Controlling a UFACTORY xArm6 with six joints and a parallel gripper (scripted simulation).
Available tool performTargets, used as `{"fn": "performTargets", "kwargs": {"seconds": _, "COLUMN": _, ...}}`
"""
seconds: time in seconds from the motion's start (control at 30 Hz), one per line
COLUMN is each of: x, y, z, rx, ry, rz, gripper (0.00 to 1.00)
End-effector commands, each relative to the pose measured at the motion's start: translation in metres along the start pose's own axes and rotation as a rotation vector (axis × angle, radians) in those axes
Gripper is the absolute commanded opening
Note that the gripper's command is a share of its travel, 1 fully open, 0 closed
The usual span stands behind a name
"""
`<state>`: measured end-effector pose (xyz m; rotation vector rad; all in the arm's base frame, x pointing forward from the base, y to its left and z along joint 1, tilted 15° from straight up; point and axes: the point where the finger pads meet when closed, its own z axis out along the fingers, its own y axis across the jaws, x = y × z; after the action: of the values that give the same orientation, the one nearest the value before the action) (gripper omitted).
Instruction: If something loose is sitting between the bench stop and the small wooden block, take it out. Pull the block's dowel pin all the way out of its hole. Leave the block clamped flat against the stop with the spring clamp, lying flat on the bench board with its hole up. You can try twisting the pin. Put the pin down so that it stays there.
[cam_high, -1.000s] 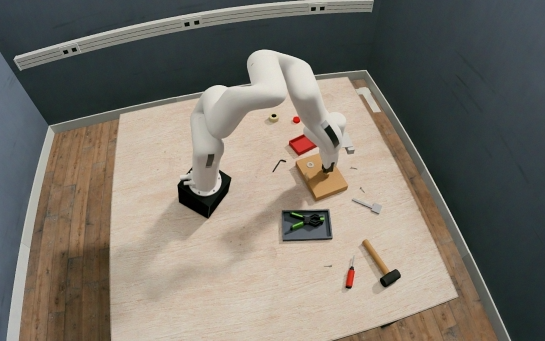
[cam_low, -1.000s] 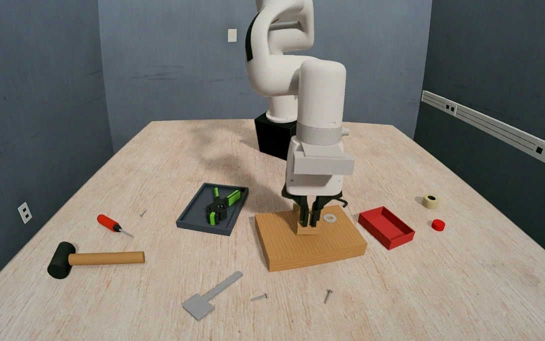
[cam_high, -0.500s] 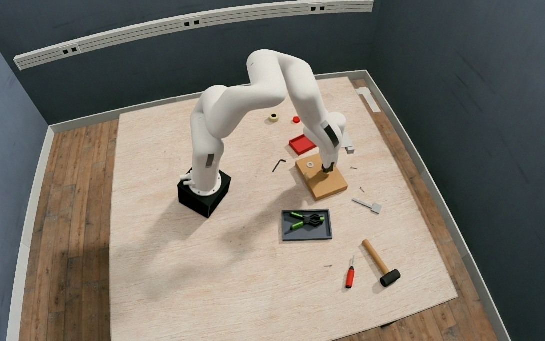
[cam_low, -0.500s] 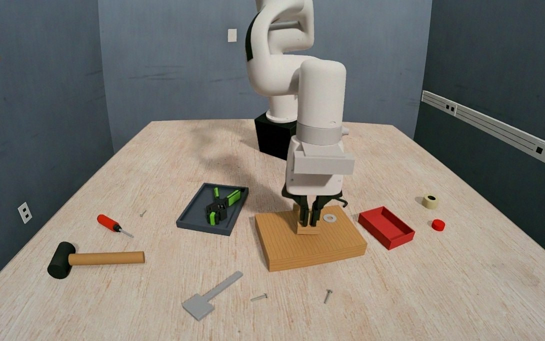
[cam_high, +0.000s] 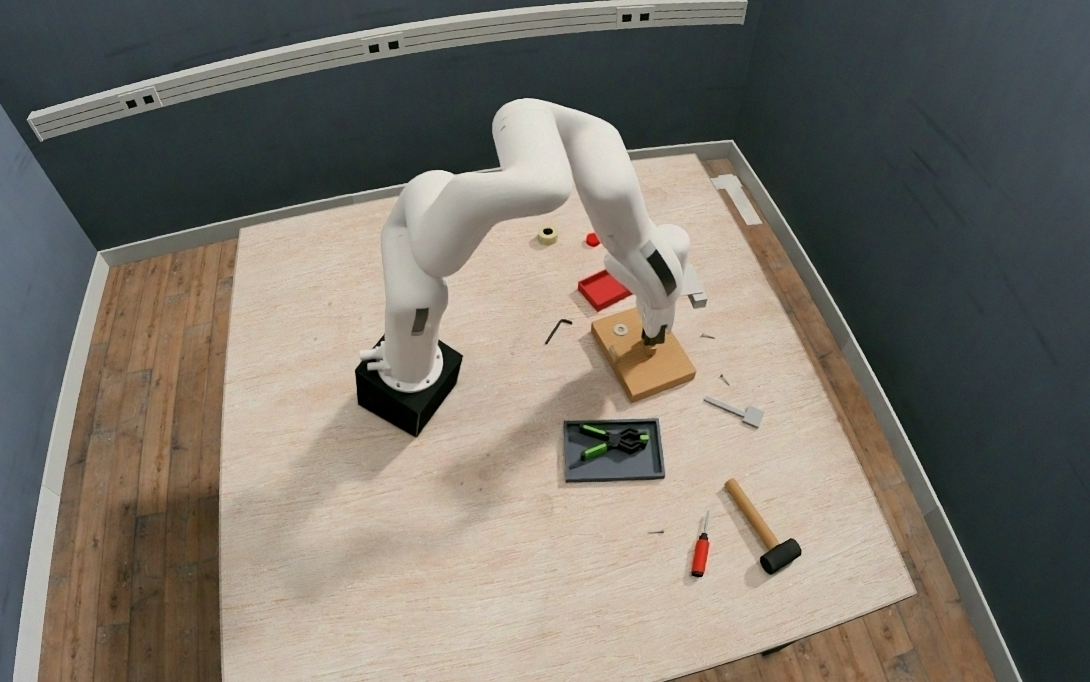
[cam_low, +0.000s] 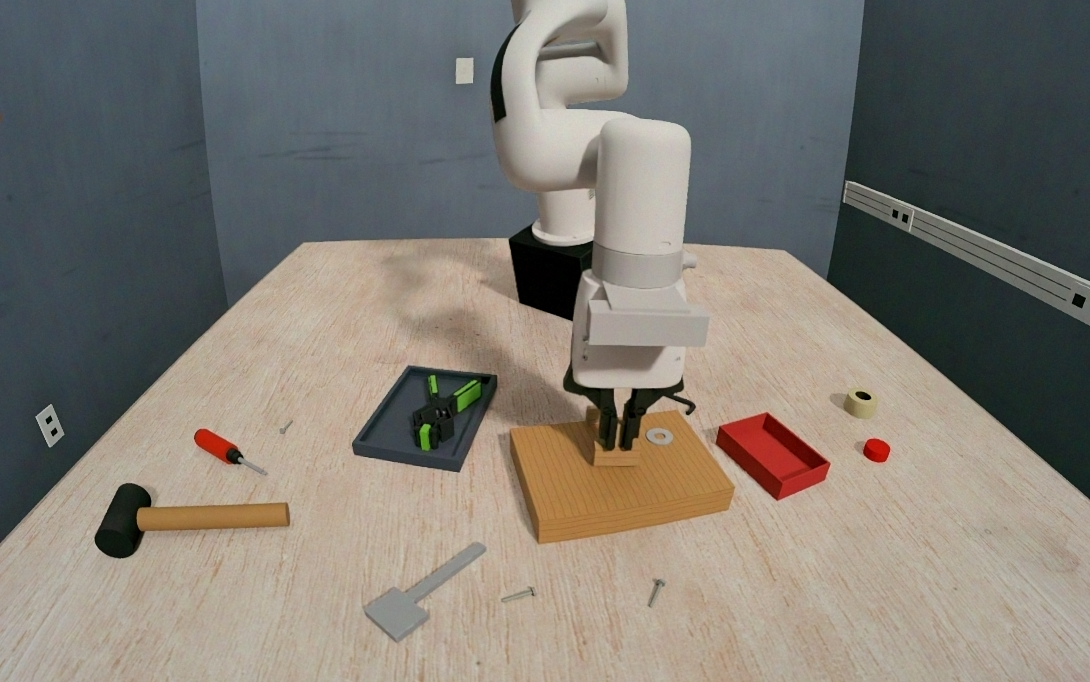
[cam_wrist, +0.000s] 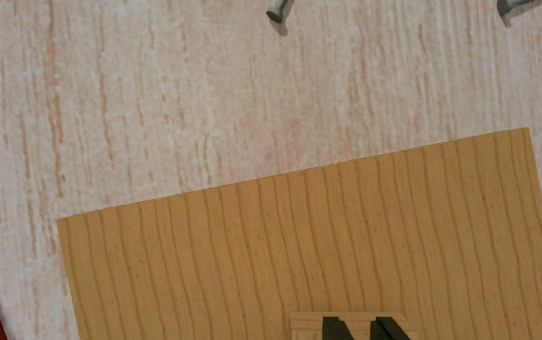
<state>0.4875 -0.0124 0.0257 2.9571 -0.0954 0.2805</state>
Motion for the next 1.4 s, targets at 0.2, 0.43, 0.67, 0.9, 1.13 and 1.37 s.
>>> {"fn": "performTargets", "kwargs": {"seconds": 0.2, "x": -0.006, "y": 0.0, "z": -0.001, "rx": 0.0, "ry": 0.004, "rz": -0.022, "gripper": 0.0}}
{"fn": "performTargets", "kwargs": {"seconds": 0.43, "x": -0.014, "y": 0.0, "z": -0.001, "rx": 0.0, "ry": 0.004, "rz": -0.047, "gripper": 0.0}}
{"fn": "performTargets", "kwargs": {"seconds": 0.67, "x": -0.021, "y": 0.0, "z": -0.001, "rx": 0.0, "ry": 0.004, "rz": -0.068, "gripper": 0.0}}
{"fn": "performTargets", "kwargs": {"seconds": 0.9, "x": -0.031, "y": -0.001, "z": -0.001, "rx": 0.0, "ry": 0.004, "rz": -0.099, "gripper": 0.0}}
{"fn": "performTargets", "kwargs": {"seconds": 1.13, "x": -0.038, "y": -0.001, "z": -0.001, "rx": 0.0, "ry": 0.004, "rz": -0.122, "gripper": 0.0}}
{"fn": "performTargets", "kwargs": {"seconds": 1.37, "x": -0.047, "y": -0.001, "z": -0.001, "rx": 0.0, "ry": 0.004, "rz": -0.151, "gripper": 0.0}}
